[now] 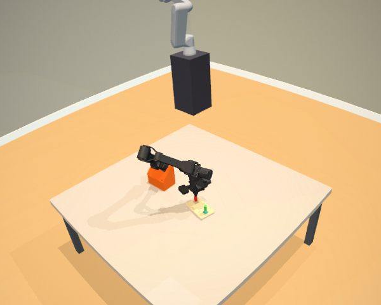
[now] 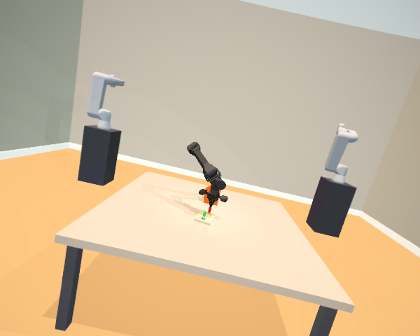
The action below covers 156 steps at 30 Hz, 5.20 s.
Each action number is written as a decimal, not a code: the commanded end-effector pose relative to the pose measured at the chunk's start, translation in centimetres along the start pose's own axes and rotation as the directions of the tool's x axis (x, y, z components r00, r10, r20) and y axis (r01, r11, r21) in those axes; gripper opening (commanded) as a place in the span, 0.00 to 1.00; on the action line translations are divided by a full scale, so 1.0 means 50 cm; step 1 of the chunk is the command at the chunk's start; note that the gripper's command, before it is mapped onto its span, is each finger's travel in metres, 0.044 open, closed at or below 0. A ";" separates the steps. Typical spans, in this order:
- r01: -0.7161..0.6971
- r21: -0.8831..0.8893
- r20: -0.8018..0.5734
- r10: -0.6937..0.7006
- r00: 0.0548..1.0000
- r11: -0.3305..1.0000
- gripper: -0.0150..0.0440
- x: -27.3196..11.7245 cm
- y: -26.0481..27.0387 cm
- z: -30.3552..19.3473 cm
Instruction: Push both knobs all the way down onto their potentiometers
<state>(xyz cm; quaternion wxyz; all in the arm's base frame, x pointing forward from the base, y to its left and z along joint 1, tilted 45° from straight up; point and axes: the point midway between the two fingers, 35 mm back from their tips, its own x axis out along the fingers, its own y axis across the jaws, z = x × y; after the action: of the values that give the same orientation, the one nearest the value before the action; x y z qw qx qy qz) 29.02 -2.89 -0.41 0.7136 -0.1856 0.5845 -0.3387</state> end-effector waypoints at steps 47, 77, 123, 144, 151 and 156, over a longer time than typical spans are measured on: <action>0.030 -0.736 0.039 -0.001 0.999 0.677 0.25 -0.063 0.019 0.085; 0.018 -0.958 0.019 -0.002 1.000 -0.288 0.25 -0.085 0.011 0.151; -0.003 -0.020 -0.005 -0.003 1.000 -1.000 0.25 -0.070 -0.009 0.223; -0.004 -0.020 -0.004 -0.003 1.000 -1.000 0.25 -0.029 -0.009 0.223; -0.004 -0.020 -0.004 -0.003 1.000 -1.000 0.25 -0.029 -0.009 0.223; -0.004 -0.020 -0.004 -0.003 1.000 -1.000 0.25 -0.030 -0.009 0.223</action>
<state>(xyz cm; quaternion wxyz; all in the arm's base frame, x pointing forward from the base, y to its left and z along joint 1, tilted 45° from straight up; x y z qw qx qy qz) 39.55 -3.56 3.79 -0.1761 -0.7153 0.3464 0.5809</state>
